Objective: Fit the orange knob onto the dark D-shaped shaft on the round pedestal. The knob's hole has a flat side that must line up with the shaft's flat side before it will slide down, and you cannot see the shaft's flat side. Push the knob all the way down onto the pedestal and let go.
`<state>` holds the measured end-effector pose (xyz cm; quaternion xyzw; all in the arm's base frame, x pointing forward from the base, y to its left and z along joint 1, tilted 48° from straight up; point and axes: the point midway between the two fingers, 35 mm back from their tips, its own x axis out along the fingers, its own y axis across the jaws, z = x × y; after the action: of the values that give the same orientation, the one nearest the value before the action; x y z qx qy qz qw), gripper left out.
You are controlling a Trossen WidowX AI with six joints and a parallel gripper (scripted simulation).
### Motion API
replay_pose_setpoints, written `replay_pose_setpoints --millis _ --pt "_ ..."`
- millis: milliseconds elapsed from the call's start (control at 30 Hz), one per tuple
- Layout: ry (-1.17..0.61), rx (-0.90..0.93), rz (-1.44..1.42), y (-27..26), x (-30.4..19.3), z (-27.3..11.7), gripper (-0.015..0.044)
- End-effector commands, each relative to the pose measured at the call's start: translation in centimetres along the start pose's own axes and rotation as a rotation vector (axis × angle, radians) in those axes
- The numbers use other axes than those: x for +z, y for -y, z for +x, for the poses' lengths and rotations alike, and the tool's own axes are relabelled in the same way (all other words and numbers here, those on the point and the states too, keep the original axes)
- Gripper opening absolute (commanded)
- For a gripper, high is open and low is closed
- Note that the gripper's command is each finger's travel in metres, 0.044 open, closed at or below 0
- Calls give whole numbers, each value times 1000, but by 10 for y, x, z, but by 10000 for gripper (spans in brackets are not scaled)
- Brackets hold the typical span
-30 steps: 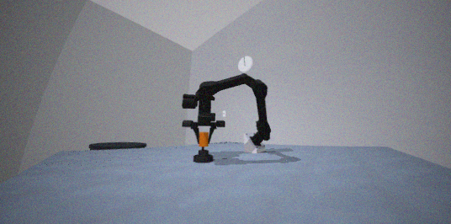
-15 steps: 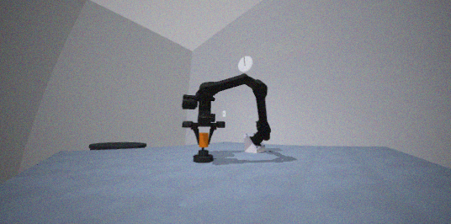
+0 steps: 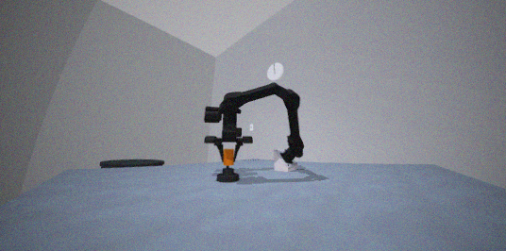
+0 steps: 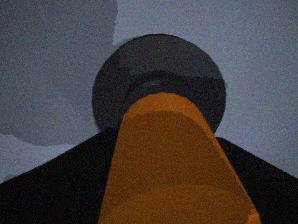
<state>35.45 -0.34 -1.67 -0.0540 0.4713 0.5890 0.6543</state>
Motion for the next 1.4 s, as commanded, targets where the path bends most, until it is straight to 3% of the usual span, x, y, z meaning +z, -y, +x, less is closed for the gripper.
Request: replay_pose_setpoints --millis 0,833,1367 --pt "1 -1 -30 0 0 1 0" --pt "-3 -1 52 0 1 13 0" --pt "-3 -1 52 0 1 13 420"
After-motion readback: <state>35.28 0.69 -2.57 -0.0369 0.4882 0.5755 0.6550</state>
